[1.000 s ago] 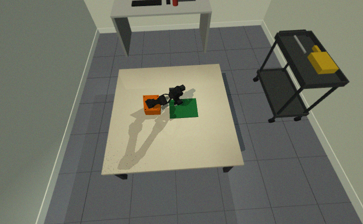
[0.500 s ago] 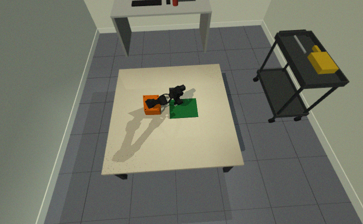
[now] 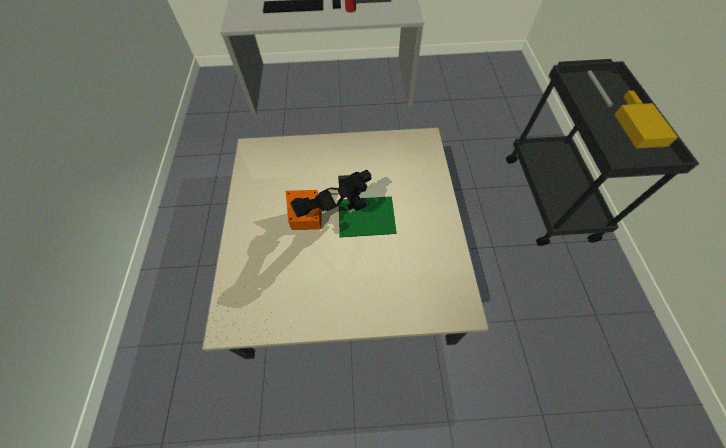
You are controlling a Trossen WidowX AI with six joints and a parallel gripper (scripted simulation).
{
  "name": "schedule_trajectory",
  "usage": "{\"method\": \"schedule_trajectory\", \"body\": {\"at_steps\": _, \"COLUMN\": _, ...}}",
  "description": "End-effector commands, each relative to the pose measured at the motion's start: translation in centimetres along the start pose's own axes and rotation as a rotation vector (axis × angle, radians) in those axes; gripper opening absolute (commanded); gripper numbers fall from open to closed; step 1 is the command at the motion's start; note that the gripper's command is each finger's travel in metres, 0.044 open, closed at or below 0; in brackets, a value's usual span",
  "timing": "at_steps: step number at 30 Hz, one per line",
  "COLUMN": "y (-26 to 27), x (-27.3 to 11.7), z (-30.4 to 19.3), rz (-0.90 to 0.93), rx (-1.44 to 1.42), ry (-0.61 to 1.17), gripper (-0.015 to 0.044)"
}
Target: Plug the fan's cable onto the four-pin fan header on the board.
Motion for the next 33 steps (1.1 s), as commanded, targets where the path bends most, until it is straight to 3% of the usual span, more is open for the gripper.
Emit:
{"method": "schedule_trajectory", "body": {"at_steps": 1, "y": 0.0, "x": 0.2, "z": -0.1, "rz": 0.000, "rx": -0.006, "ry": 0.001, "gripper": 0.0000}}
{"method": "schedule_trajectory", "body": {"at_steps": 29, "y": 0.0, "x": 0.9, "z": 0.0, "rz": -0.001, "rx": -0.006, "ry": 0.001, "gripper": 0.0000}}
{"method": "schedule_trajectory", "body": {"at_steps": 33, "y": 0.1, "x": -3.5, "z": 0.3, "rz": 0.002, "rx": -0.006, "ry": 0.000, "gripper": 0.0000}}
Point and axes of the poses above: the point midway between the two fingers, 35 mm back from their tips, its own x axis out along the fingers, its own y axis across the jaws, z = x × y, the point moved 1 cm from there along -x, back along the fingers, and after that the axes turned 13 degrees about x, right-handed, at the moved point
